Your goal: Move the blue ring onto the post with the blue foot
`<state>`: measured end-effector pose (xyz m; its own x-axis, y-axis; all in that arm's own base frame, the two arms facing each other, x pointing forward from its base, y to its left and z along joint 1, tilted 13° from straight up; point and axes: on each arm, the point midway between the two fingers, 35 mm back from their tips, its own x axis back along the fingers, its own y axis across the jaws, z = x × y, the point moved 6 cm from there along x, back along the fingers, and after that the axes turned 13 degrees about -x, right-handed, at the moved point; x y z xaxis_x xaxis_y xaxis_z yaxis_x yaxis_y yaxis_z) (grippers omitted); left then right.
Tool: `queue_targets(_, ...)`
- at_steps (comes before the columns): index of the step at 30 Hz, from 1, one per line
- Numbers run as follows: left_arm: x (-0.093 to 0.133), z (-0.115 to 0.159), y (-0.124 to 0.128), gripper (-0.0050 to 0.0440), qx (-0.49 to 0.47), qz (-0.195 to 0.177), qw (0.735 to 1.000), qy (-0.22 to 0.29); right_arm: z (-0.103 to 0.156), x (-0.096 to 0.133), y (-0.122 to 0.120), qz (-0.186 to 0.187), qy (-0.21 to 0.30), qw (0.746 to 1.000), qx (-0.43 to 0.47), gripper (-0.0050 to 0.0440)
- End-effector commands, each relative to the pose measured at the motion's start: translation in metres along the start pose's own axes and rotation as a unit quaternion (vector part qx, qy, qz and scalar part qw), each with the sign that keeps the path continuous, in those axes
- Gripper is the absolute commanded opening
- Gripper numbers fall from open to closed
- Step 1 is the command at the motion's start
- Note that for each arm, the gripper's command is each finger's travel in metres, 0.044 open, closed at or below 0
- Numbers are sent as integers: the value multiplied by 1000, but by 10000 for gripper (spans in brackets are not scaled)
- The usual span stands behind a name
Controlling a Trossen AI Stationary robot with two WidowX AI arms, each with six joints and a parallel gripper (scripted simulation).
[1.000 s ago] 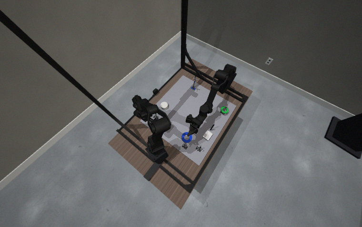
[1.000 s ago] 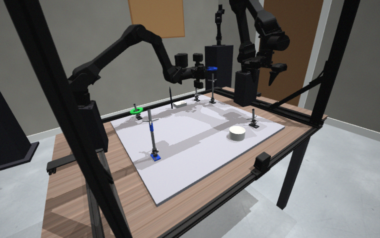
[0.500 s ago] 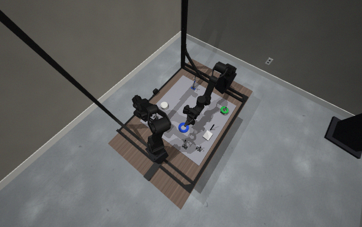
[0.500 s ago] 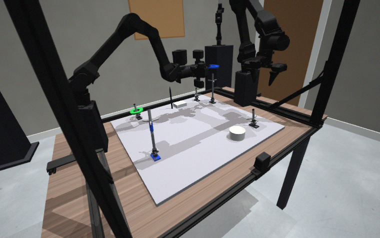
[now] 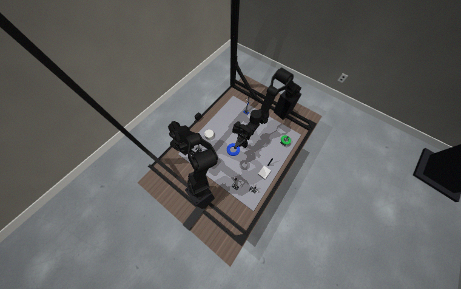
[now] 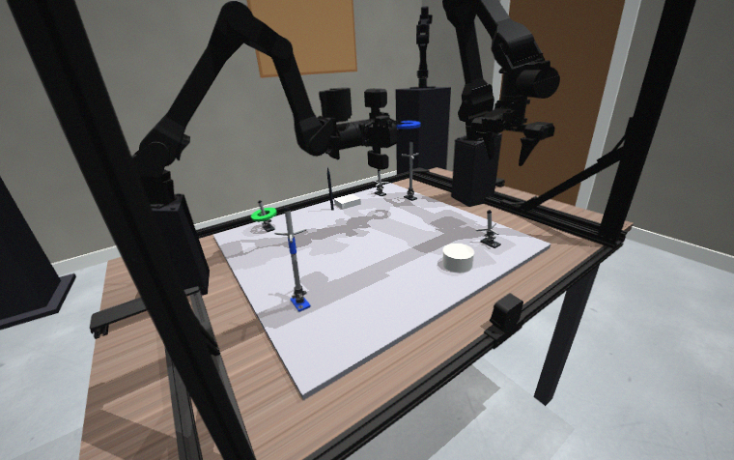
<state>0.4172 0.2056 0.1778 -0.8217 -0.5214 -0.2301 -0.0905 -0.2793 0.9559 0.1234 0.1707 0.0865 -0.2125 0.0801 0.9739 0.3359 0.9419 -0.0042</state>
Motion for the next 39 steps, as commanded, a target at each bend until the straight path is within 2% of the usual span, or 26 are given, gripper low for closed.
queue_targets(1,11,-3,8,0,-1,-2,1000,3,0,0,0,-1,-1,1000,-3,400)
queue_targets(15,70,-25,31,0,2,-1,1000,3,0,0,0,-1,-1,1000,-3,400)
queue_targets(17,70,-25,31,0,2,-1,1000,3,0,0,0,-1,-1,1000,-3,400)
queue_targets(32,139,-33,47,0,4,3,1000,2,0,0,0,-1,-1,1000,-3,400)
queue_targets(39,150,-33,49,0,5,3,1000,2,0,0,0,-1,-1,1000,-3,400)
